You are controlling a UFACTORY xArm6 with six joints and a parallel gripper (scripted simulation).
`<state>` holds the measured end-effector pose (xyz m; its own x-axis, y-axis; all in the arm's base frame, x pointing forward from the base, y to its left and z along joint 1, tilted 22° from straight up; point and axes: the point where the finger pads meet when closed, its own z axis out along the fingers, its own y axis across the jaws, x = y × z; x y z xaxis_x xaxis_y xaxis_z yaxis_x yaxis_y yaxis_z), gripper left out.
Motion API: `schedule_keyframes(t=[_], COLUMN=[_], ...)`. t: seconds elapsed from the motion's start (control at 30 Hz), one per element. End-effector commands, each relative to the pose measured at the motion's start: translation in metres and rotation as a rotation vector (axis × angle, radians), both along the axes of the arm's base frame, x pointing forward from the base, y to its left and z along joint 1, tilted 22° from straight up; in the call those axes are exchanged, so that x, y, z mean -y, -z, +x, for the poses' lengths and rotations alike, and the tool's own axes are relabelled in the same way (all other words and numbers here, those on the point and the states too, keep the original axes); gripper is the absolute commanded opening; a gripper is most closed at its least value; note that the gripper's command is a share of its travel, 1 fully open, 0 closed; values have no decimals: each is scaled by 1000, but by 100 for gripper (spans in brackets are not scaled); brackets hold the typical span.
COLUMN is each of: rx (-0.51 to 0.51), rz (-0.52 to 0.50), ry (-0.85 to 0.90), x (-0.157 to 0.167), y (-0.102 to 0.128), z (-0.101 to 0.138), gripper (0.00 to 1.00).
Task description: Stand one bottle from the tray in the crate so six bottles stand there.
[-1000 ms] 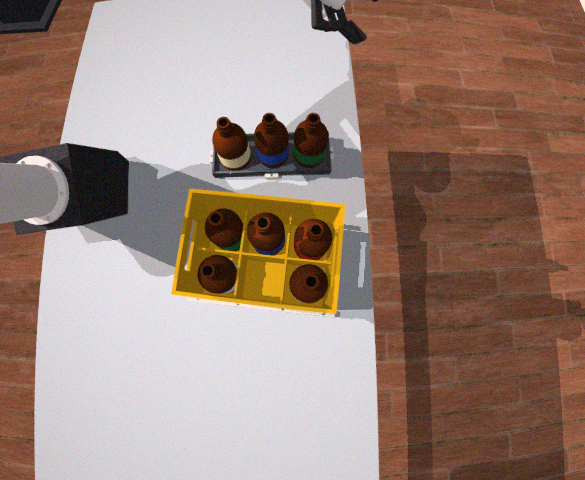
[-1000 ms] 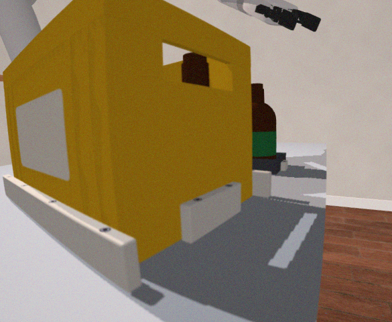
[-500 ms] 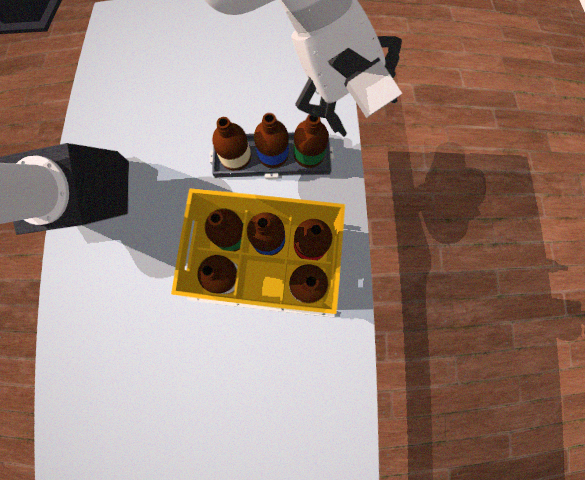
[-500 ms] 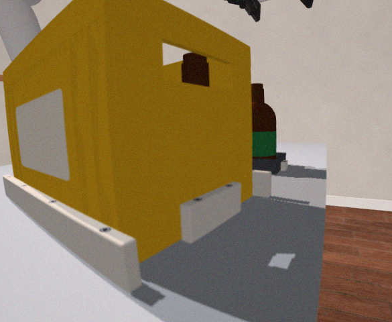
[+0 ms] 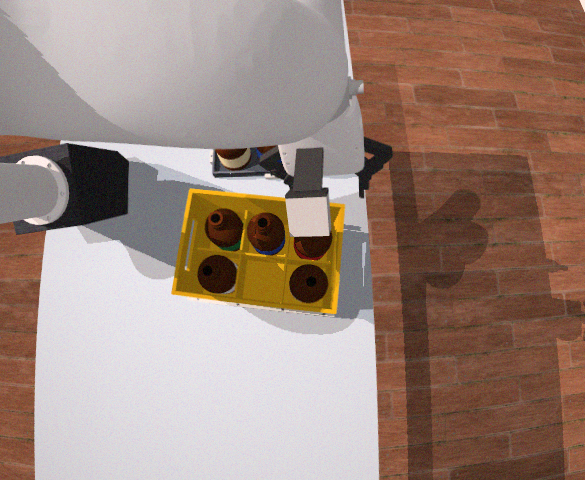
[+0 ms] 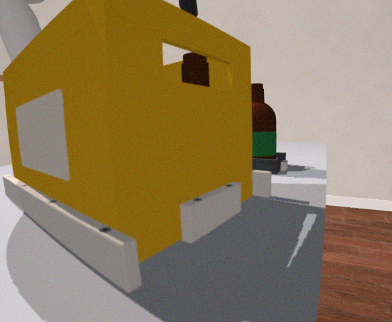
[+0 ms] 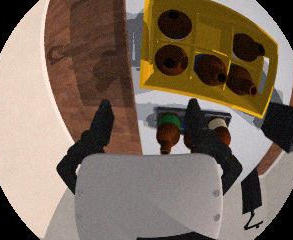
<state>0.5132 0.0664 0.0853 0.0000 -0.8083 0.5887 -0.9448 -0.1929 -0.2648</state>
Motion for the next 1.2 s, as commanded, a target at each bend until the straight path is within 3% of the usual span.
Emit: schedule_keyframes(t=[0.0,0.07,0.5,0.83,0.87,1.17], rx=[13,34,134,174,174,174], rz=[55,122,340,403,403,403], ry=[77,205,650,788,788,788], x=[19,44,114,132,132,132], y=[-7,-12,-26,-29,-29,-29], z=[-9,-24,-81,-99,-99,-99], gripper=[100,100,100,100,0,0])
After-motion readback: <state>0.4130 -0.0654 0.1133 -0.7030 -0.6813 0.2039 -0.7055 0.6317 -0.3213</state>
